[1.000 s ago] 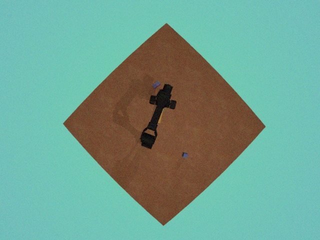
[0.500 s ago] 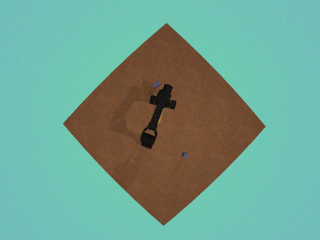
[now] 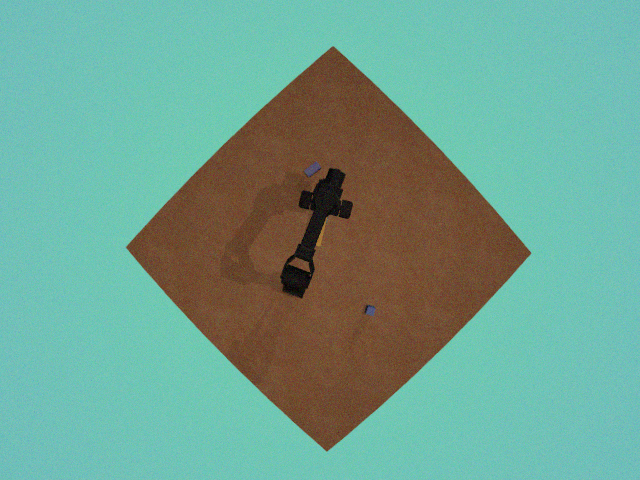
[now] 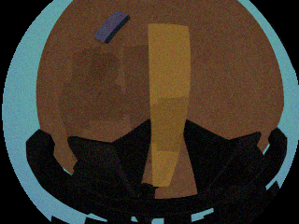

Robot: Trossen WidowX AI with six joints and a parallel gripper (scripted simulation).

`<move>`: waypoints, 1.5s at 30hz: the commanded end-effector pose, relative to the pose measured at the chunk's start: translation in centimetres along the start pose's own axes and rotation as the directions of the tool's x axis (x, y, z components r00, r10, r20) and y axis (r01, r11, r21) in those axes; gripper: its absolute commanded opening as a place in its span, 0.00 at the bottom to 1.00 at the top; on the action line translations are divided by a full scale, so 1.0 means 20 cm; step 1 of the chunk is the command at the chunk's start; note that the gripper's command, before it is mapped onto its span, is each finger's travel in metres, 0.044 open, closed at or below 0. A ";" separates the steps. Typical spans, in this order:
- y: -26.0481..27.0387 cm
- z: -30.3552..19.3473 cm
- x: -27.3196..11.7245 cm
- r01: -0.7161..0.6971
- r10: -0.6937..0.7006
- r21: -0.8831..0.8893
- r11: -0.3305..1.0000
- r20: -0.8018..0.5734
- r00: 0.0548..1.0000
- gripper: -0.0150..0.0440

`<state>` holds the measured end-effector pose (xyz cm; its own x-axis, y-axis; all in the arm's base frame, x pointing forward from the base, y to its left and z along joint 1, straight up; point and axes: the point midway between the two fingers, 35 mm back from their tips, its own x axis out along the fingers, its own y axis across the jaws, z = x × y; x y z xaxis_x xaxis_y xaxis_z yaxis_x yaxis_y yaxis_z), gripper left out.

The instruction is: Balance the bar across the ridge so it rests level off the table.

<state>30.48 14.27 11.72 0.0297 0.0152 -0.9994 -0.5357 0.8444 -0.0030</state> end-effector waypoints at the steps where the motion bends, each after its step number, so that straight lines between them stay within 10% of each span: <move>1: 0.00 0.00 0.00 0.001 -0.001 0.005 1.000 -0.001 1.000 0.25; 45: 0.00 0.00 0.02 0.001 -0.001 0.005 1.000 -0.001 1.000 0.25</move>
<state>30.48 14.25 11.46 0.0309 0.0147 -0.9994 -0.5355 0.8445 -0.0042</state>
